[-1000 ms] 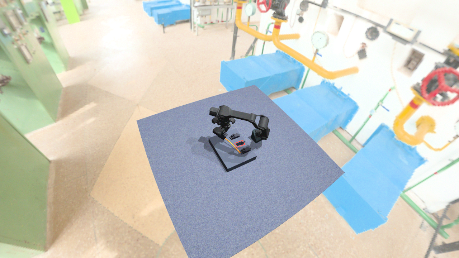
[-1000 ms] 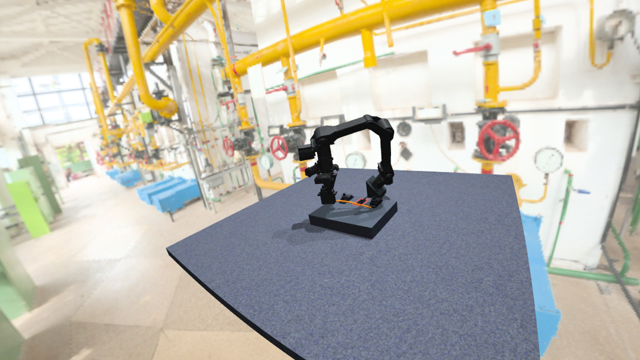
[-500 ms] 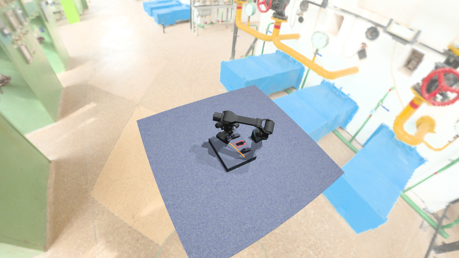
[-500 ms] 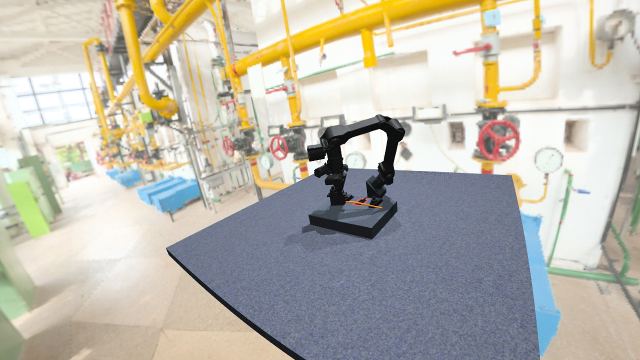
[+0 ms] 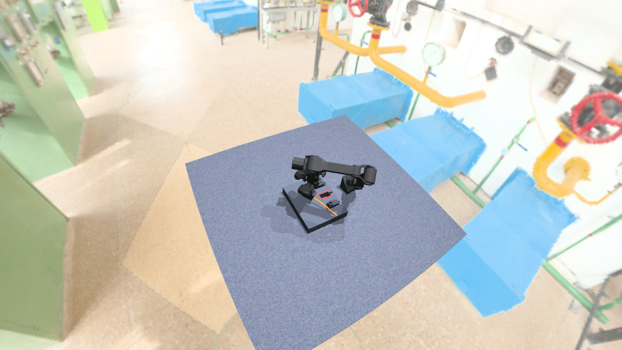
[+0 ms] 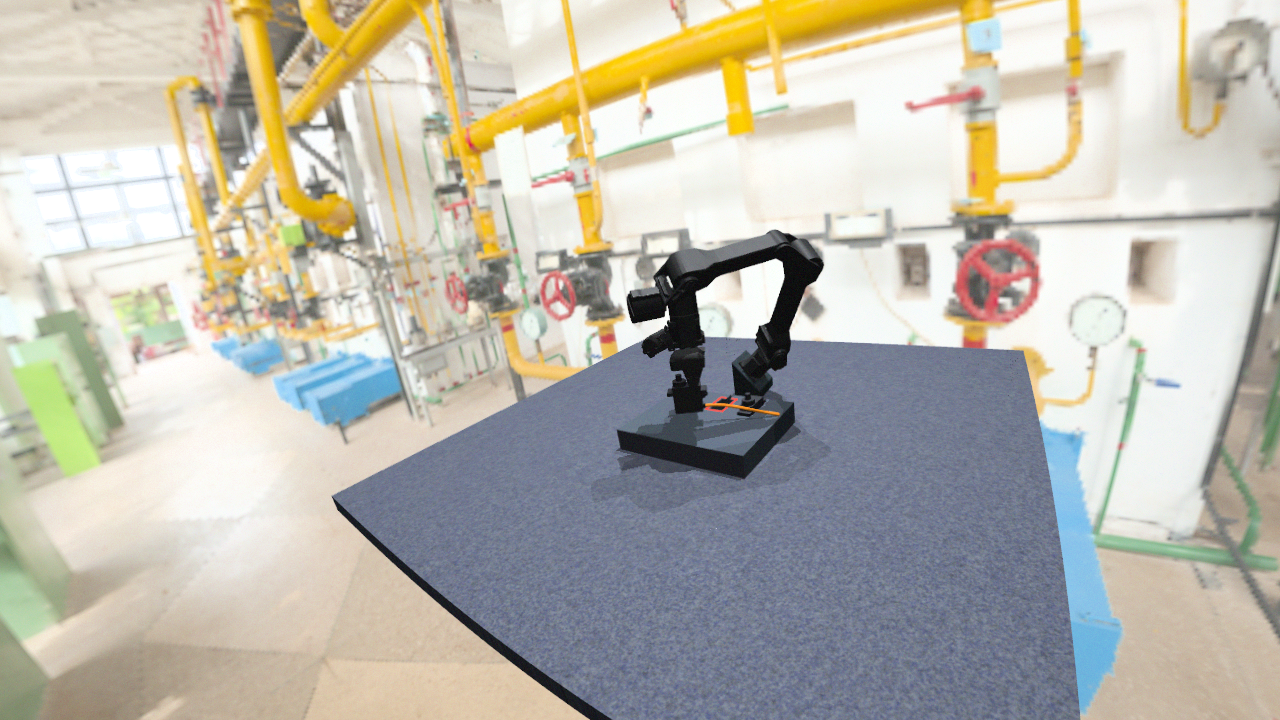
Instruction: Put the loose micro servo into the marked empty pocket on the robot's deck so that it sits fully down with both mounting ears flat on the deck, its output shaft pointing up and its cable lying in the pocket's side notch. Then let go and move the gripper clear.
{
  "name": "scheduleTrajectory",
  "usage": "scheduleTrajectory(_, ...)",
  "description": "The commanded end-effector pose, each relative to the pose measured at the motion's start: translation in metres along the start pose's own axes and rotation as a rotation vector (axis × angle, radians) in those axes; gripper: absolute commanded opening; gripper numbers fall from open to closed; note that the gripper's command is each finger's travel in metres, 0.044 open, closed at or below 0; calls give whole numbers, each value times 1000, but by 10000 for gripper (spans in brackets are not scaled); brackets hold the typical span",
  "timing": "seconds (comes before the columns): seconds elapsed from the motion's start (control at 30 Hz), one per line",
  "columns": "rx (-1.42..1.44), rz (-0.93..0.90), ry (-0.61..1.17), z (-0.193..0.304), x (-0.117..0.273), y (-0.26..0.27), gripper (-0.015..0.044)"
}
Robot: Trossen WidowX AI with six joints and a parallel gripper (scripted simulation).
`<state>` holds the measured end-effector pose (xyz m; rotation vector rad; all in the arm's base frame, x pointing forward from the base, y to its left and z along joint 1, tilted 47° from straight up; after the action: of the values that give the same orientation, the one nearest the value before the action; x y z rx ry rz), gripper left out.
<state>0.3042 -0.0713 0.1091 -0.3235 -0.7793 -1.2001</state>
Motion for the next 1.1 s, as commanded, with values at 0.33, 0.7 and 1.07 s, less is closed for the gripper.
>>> scheduleTrajectory(0.33,464,-5,1,1,1,0,0)
scheduleTrajectory(0.7,839,-6,0,1,1,0,0)
scheduleTrajectory(1.07,1026,-6,-1,1,1,0,0)
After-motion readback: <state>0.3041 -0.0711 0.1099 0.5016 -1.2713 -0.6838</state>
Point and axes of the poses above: the point midway between the two fingers, 35 mm back from their tips, its own x axis back along the fingers, its own y axis across the jaws, z = x × y, the point moved 7 cm from there along x, back along the fingers, and after that the axes turned 13 degrees about -x, right-handed, at the moved point
